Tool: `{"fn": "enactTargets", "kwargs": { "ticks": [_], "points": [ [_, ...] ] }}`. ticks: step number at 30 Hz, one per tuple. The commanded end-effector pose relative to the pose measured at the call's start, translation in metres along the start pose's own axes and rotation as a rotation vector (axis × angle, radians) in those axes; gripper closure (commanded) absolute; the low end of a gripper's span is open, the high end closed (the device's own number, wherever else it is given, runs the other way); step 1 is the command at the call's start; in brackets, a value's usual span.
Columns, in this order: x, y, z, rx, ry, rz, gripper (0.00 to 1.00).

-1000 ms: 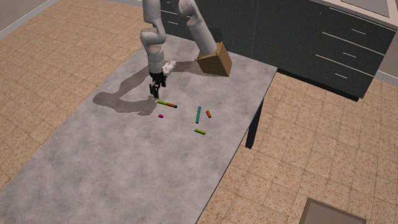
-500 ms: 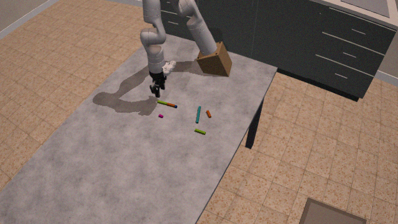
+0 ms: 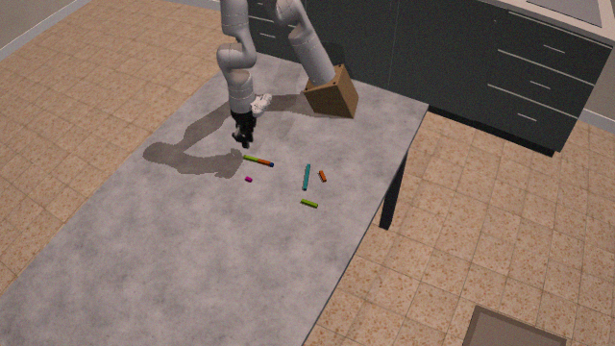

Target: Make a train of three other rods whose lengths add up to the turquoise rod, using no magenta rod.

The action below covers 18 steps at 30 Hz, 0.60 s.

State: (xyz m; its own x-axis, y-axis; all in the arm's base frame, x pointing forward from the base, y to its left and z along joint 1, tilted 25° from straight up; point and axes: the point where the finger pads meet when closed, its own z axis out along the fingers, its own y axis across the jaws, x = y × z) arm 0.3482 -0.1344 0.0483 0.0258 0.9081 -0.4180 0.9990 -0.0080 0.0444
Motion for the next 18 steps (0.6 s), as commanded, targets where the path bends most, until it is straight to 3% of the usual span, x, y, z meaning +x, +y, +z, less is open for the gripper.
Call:
{"fn": "enactTargets", "kwargs": {
  "ticks": [1, 18],
  "points": [
    [0.0001, -0.0012, 0.0005, 0.000, 0.000, 0.012, 0.76],
    [0.0011, -0.0013, 0.0100, 0.001, 0.003, 0.011, 0.76]
  ]
}}
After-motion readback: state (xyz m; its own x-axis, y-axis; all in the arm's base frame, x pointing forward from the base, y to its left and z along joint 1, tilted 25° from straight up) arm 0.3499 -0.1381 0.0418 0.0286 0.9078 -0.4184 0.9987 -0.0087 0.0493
